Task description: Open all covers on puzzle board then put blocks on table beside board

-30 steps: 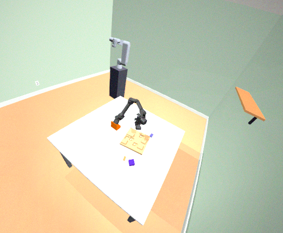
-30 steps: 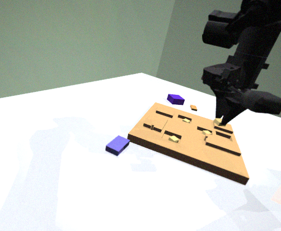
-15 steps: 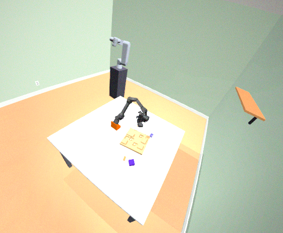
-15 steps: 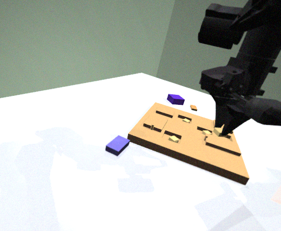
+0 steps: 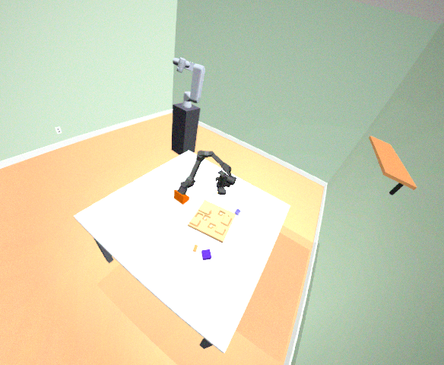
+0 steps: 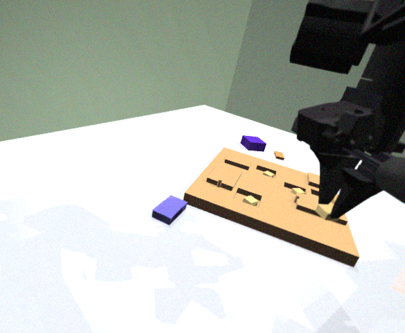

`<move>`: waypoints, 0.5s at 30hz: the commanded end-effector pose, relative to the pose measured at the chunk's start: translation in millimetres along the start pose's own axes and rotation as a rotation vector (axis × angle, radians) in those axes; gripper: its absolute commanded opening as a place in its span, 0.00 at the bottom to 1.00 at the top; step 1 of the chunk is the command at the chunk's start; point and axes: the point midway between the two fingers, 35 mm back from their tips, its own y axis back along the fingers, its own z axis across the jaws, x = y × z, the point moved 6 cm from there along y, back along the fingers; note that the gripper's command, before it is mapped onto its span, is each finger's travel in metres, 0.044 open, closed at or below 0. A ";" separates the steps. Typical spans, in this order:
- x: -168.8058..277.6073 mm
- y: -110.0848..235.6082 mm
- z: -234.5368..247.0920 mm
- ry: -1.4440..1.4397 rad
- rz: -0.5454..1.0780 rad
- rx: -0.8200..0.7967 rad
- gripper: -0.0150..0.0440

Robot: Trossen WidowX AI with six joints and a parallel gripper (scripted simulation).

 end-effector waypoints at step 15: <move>-6.3 -15.7 7.2 0.001 -0.009 -0.002 0.39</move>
